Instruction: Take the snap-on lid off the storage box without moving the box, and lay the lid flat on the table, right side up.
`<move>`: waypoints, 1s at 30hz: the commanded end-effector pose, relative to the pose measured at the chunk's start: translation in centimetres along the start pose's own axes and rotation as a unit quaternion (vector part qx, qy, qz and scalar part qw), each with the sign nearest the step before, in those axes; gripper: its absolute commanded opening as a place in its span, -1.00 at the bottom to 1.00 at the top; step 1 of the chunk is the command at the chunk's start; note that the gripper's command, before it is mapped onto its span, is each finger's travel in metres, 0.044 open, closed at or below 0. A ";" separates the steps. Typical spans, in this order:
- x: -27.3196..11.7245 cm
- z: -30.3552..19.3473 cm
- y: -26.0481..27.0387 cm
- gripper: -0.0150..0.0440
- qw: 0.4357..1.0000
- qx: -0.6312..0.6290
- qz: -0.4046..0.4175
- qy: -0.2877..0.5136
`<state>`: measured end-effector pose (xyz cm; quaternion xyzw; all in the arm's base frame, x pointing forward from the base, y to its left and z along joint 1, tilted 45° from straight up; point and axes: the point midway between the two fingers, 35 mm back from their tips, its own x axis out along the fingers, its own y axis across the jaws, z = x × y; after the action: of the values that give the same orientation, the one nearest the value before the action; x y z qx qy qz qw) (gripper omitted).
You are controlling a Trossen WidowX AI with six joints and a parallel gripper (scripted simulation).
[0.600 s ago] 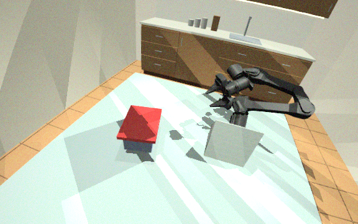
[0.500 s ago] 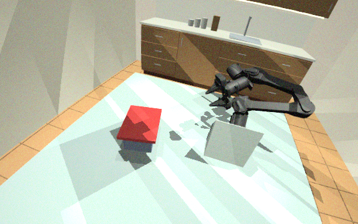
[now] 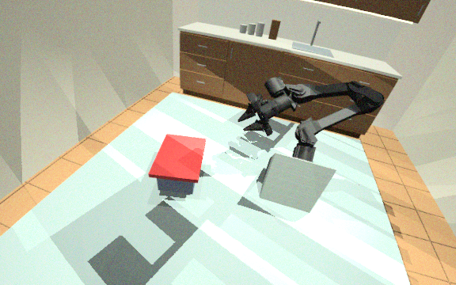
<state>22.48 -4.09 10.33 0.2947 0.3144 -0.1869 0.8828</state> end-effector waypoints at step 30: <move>11.5 -4.4 2.7 0.31 0.991 0.074 -0.050 -0.101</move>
<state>30.35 -1.04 1.22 0.3191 0.2286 -0.2796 0.8762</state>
